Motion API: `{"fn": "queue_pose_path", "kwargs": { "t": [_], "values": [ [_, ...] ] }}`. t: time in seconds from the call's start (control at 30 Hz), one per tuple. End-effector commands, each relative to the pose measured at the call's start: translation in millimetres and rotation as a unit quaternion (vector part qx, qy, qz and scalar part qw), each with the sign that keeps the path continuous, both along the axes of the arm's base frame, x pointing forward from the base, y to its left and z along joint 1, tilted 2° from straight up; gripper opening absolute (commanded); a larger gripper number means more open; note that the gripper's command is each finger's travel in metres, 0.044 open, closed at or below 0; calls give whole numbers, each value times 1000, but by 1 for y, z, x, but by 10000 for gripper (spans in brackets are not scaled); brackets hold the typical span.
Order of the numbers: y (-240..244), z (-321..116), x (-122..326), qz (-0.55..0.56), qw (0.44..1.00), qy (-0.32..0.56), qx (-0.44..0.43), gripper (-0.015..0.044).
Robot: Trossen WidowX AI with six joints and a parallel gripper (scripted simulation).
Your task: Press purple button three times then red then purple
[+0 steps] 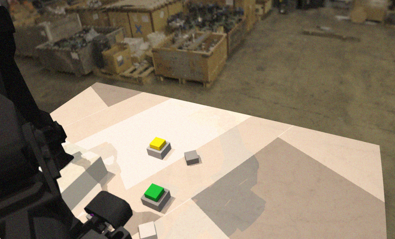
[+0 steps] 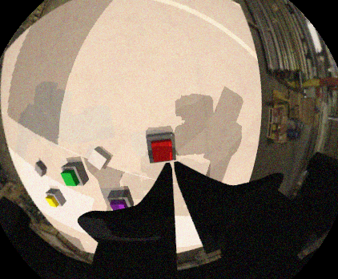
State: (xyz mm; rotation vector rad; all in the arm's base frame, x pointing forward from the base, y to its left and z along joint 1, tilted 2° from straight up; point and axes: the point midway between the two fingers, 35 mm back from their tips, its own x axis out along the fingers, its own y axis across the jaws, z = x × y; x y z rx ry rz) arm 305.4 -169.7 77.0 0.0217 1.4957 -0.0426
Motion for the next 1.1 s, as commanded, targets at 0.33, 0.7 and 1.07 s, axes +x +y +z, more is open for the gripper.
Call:
{"fn": "queue_pose_path", "kwargs": {
  "t": [0.33,0.7,1.07],
  "values": [
    [3,-44,-4,3,1000,14,10,20],
    [4,-62,-3,3,1000,14,10,20],
    [4,-66,-3,3,1000,14,10,20]
  ]
}}
